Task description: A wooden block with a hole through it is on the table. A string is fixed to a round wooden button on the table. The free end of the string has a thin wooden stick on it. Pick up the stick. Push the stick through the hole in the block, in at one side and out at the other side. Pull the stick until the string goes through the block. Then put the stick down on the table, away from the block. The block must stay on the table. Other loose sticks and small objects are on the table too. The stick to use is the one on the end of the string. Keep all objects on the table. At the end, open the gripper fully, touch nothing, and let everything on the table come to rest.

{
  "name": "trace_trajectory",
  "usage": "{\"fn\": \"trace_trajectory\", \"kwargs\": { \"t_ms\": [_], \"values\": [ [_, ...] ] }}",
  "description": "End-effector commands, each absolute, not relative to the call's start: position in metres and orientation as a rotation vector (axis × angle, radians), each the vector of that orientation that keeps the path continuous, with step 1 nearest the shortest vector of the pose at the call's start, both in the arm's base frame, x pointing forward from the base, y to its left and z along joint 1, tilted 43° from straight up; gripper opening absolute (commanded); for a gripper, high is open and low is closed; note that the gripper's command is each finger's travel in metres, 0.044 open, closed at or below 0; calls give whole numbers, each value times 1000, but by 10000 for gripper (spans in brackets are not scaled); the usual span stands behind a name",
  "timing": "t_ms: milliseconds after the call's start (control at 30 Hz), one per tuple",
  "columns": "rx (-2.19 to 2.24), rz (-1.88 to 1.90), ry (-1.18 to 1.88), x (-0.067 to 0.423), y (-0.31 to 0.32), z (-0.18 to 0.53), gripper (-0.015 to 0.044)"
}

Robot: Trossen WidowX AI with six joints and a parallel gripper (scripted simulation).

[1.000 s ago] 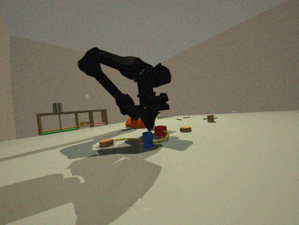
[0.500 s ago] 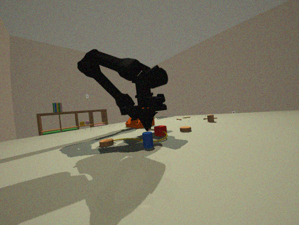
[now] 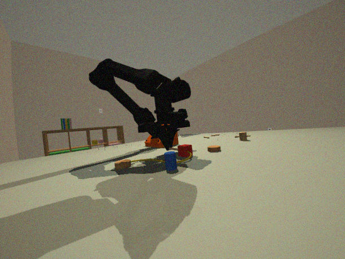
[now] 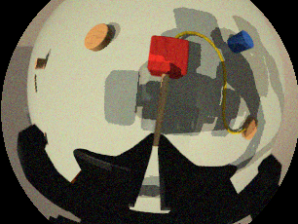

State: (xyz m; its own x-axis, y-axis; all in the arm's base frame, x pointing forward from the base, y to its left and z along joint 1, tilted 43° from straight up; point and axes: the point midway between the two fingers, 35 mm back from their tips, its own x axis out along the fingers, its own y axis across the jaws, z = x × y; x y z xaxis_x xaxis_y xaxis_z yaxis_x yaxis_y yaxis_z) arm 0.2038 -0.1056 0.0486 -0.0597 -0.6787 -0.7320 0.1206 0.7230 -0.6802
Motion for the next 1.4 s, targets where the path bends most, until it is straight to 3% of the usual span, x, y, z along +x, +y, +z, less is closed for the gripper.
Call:
{"fn": "trace_trajectory", "kwargs": {
  "t_ms": [0, 1367],
  "values": [
    [-476, -698, 1498, 198, -104, 48, 0],
    [-458, -718, 1488, 164, -97, 45, 0]
  ]
}}
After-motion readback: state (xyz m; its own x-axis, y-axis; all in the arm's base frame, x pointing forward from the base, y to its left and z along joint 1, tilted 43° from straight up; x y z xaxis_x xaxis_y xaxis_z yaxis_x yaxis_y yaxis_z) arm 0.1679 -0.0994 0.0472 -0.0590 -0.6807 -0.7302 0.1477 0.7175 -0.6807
